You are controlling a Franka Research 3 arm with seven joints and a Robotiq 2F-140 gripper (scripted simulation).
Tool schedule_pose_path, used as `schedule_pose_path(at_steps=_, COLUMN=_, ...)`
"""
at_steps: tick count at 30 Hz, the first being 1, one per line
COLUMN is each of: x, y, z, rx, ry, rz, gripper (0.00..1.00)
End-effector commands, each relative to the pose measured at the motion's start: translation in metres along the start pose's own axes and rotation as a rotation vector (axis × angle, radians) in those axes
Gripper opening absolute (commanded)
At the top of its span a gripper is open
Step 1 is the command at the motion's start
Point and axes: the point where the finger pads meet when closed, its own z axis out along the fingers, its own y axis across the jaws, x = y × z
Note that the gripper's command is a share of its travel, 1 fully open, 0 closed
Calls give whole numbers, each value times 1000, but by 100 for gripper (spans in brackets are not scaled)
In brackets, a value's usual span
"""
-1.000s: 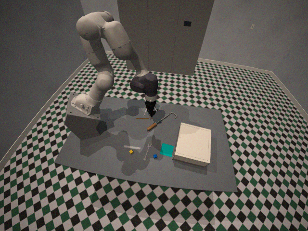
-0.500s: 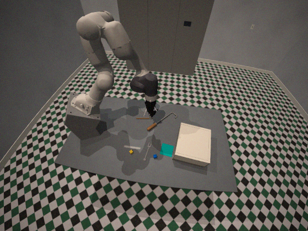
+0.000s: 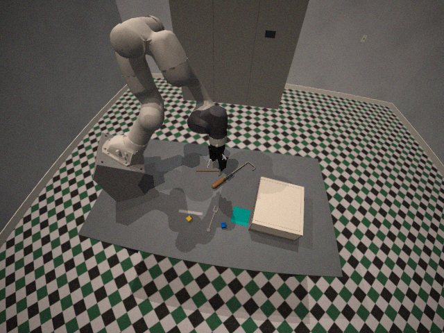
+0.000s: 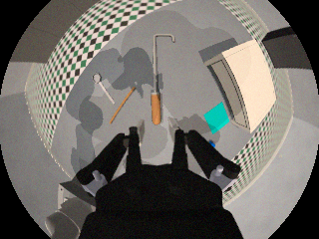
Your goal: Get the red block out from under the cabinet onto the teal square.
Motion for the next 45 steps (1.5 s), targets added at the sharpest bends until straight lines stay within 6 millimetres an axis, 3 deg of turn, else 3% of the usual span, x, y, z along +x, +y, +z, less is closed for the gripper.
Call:
schedule_pose_path(at_steps=1, x=-1, y=0, z=1, rx=-1, ry=-1, rz=6, gripper=34)
schedule_pose_path(at_steps=28, x=-1, y=0, z=4, rx=-1, ry=-2, rz=6, gripper=34)
schedule_pose_path(at_steps=40, x=-1, y=0, z=31, rx=-1, ry=-2, rz=6, gripper=34)
schedule_pose_path(at_steps=45, x=-1, y=-1, z=53, rx=-1, ry=-2, rz=6, gripper=34)
